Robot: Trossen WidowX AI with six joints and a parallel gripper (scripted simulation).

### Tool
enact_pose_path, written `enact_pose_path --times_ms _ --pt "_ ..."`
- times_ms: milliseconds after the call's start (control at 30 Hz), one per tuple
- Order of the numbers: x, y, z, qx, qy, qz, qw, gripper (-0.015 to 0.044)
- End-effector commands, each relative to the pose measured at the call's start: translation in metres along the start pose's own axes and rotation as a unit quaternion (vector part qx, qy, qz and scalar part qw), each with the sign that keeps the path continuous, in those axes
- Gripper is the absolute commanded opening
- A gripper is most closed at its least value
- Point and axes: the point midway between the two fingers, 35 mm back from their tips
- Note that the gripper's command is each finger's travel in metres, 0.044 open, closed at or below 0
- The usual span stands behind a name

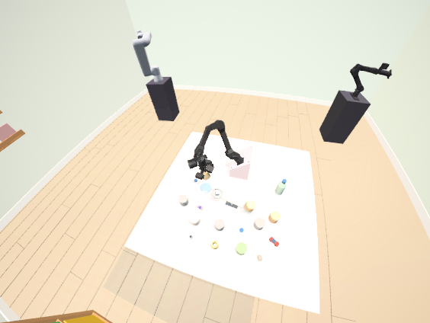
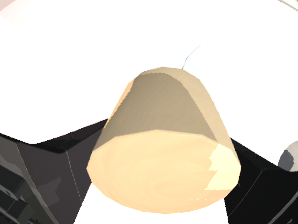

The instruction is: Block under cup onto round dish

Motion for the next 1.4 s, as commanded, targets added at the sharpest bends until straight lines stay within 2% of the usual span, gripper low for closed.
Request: enact_pose_path --times_ms 0,300,600,1133,1367 --pt "-0.011 0.001 0.010 -0.007 -0.003 0.011 1.000 0.0000" --pt "-0.025 0.006 0.028 -0.008 -0.008 0.028 1.000 0.0000" --pt "-0.026 0.041 0.027 -0.007 -0.008 0.029 1.000 0.0000" --pt "-0.027 0.061 0.027 -0.007 -0.008 0.029 1.000 0.0000" --pt "-0.027 0.057 0.028 -0.004 -0.007 0.028 1.000 0.0184"
Point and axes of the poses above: the point midway between the two fingers, 35 mm back from their tips, its own y axis out along the fingers, its own z axis across the jaws, x = y × z, and after that the axes turned 5 degrees about y, right-handed
